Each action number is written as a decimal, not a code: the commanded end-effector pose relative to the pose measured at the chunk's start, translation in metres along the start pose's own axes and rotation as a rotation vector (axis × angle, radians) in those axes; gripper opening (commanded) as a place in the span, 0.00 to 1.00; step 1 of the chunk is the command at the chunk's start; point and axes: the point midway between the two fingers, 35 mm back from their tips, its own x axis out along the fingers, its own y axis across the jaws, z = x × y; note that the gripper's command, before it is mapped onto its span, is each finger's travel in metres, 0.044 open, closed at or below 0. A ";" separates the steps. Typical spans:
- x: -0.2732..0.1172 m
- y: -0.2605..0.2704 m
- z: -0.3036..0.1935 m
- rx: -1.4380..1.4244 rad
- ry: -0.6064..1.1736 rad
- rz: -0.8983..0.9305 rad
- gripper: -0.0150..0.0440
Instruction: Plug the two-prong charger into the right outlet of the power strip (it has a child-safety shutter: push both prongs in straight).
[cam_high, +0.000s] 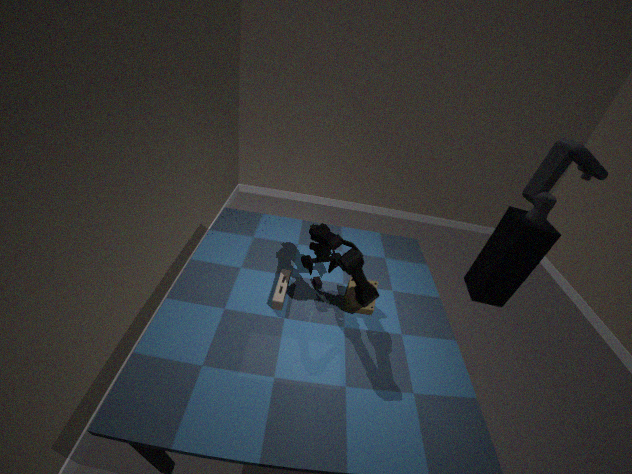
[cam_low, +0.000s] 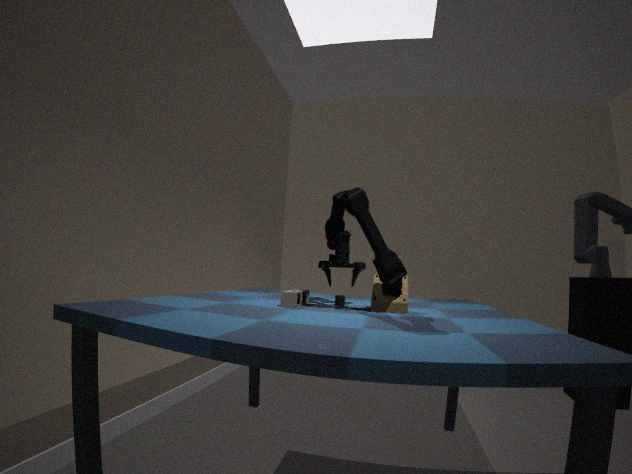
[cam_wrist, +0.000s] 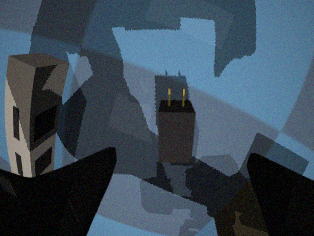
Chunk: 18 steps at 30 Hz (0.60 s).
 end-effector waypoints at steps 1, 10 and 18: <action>0.008 0.004 -0.008 -0.031 0.040 0.010 1.00; 0.017 0.004 -0.008 -0.031 0.040 0.010 1.00; 0.025 0.004 -0.007 -0.031 0.040 0.010 1.00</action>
